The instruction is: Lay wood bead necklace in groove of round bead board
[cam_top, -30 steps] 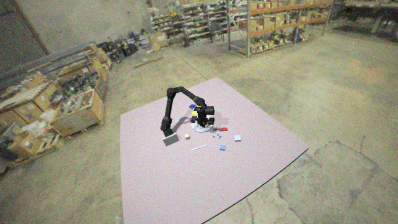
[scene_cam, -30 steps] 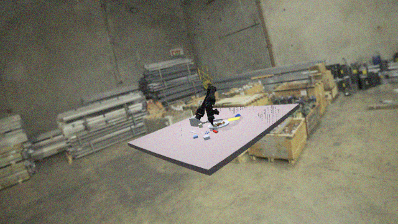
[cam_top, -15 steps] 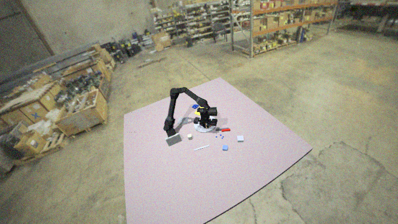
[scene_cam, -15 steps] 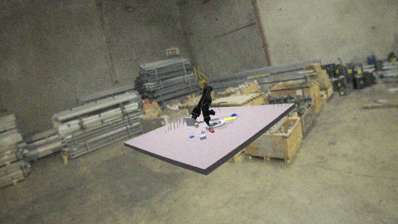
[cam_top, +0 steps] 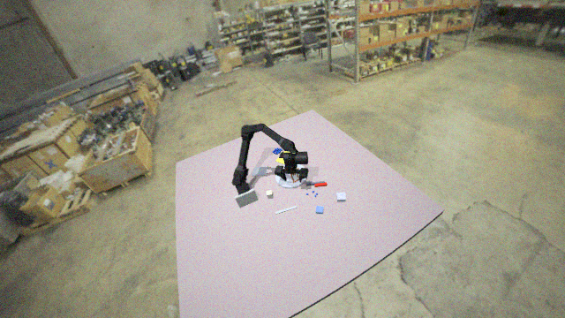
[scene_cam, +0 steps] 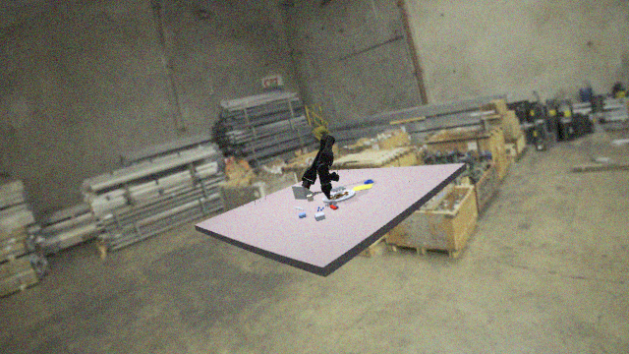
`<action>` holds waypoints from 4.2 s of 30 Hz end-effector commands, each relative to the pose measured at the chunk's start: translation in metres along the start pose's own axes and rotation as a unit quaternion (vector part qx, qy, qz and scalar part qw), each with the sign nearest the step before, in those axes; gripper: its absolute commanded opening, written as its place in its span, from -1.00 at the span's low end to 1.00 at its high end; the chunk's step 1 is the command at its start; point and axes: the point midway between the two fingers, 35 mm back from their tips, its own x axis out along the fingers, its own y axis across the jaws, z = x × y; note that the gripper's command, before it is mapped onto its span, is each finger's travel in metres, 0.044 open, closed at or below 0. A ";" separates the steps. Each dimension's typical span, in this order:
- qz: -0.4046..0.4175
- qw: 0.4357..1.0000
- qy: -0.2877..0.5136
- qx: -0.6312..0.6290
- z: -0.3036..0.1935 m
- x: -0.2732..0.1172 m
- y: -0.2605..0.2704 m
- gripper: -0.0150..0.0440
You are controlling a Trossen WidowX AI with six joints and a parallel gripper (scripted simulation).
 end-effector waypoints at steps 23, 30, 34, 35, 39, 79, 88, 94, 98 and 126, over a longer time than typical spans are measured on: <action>0.000 0.966 0.001 -0.260 0.022 -0.031 0.009 0.29; 0.000 0.964 0.001 -0.267 0.023 -0.031 0.009 -0.08; 0.000 0.964 0.000 -0.267 0.023 -0.017 0.009 -0.08; 0.000 0.964 0.000 -0.267 0.023 -0.016 0.009 -0.08; -0.003 0.964 0.002 -0.267 0.023 -0.023 0.007 -0.08; 0.000 0.963 0.003 -0.269 0.023 0.006 0.009 -0.49; 0.000 0.963 0.003 -0.269 0.023 0.006 0.009 -0.49; 0.000 0.963 0.003 -0.269 0.023 0.006 0.009 -0.49; 0.000 0.963 0.003 -0.269 0.023 0.006 0.009 -0.49; 0.000 0.964 0.000 -0.267 0.018 0.000 0.011 -0.49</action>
